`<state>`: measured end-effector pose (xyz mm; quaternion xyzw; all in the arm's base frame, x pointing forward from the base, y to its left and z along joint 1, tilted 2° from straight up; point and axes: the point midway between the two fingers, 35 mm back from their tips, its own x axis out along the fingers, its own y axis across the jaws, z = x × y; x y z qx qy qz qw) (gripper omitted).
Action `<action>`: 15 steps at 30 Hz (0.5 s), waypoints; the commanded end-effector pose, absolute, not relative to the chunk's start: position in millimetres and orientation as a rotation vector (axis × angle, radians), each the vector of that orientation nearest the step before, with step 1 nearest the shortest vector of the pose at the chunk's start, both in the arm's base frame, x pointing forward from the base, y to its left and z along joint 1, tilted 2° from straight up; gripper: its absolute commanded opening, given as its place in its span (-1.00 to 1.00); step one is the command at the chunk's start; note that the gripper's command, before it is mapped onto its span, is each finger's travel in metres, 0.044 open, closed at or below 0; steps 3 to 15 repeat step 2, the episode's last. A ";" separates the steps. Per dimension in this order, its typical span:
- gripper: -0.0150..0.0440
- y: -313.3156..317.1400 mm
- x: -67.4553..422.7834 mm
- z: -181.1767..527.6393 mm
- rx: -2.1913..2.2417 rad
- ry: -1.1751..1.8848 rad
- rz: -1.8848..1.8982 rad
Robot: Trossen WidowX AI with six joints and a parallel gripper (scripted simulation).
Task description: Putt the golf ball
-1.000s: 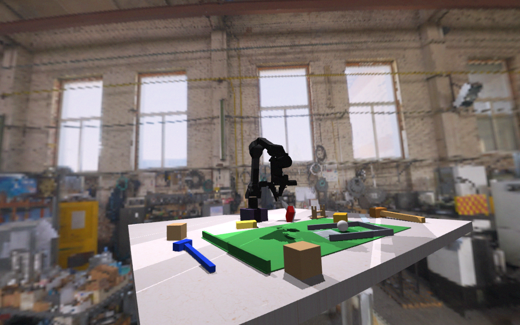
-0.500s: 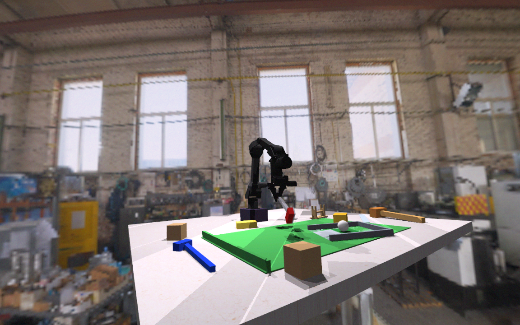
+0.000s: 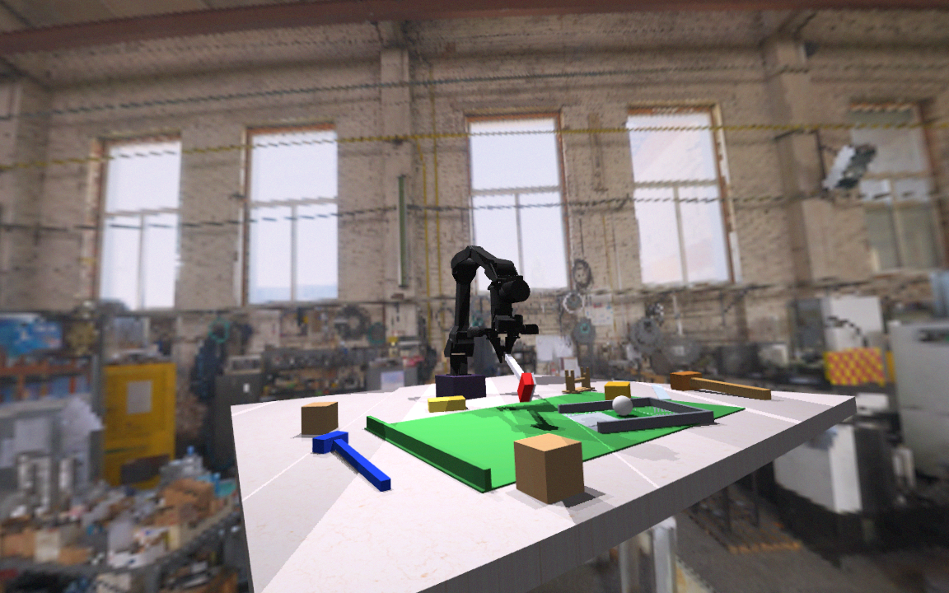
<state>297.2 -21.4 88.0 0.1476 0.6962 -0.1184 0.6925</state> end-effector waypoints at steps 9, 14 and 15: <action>-0.49 -21.5 298.0 88.2 0.330 1.550 -0.264; -0.49 -21.5 298.0 88.2 0.330 1.550 -0.264; -0.49 -21.5 298.0 88.2 0.330 1.550 -0.264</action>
